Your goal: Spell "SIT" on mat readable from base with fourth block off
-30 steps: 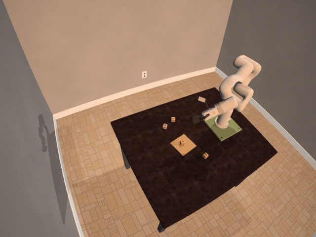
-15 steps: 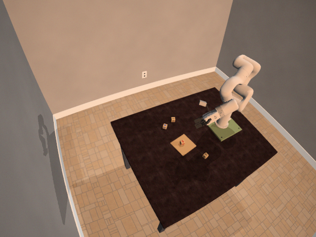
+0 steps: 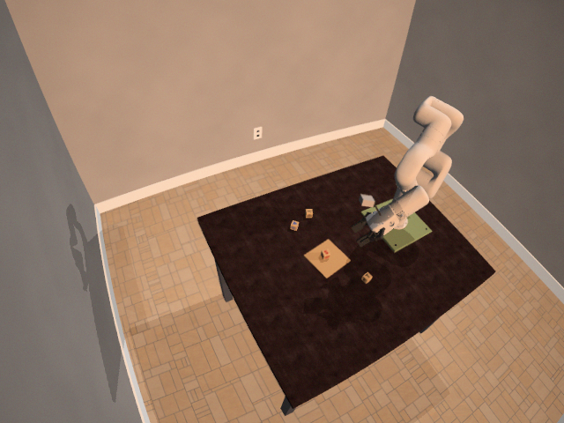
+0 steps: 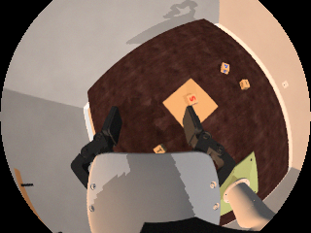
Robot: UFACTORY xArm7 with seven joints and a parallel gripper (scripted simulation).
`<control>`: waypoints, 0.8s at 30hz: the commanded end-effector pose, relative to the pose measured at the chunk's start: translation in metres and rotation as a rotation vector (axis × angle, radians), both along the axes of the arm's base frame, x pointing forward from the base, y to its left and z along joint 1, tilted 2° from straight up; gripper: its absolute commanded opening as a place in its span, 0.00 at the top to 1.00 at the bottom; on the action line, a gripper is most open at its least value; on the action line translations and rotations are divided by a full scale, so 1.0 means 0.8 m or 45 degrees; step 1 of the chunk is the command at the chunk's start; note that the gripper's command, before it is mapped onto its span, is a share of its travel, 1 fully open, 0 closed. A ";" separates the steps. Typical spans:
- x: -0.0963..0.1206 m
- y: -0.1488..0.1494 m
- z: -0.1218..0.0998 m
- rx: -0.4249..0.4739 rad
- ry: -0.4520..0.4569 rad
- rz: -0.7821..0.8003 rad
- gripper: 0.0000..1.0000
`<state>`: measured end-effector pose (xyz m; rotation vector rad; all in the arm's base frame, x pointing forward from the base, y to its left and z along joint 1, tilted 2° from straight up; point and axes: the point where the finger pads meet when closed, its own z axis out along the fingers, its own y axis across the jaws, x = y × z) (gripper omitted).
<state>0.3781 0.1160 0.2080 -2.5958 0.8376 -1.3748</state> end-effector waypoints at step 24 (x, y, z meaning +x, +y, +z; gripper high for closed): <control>-0.029 0.057 -0.054 -0.224 0.134 0.328 0.00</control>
